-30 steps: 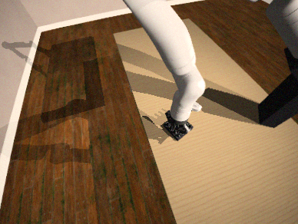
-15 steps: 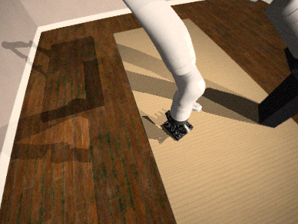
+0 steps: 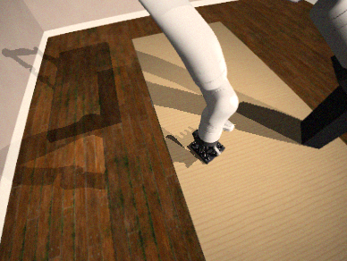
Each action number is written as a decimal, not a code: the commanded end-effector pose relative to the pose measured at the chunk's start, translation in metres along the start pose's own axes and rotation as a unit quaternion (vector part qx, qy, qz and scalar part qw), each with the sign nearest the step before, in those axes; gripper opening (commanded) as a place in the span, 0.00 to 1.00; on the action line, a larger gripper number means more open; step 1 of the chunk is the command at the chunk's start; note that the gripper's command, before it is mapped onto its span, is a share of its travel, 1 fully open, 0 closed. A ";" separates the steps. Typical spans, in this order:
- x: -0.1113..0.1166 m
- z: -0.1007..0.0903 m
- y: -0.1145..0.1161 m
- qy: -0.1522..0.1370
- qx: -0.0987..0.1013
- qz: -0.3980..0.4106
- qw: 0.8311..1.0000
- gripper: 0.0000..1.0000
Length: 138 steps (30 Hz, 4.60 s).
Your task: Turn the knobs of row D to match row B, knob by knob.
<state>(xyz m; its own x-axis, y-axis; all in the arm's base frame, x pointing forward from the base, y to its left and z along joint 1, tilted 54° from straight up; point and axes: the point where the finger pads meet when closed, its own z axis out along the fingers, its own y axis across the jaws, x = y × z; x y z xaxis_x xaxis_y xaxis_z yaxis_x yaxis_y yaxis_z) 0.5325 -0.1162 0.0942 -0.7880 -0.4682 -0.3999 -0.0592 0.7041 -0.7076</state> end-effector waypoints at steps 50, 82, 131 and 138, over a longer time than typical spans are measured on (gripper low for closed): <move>0.001 0.007 -0.001 0.001 0.001 0.000 1.000 0.08; 0.001 0.007 -0.001 0.001 0.001 0.000 1.000 0.08; 0.001 0.007 -0.001 0.001 0.001 0.284 0.959 0.08; 0.001 0.007 -0.001 0.001 0.001 0.374 0.928 0.08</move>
<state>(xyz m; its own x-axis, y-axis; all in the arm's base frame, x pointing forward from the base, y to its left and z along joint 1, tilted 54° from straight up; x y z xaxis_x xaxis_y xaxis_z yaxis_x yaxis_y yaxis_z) 0.5360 -0.1190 0.0884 -0.6272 0.1223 -0.7692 0.4842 0.8348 -0.2620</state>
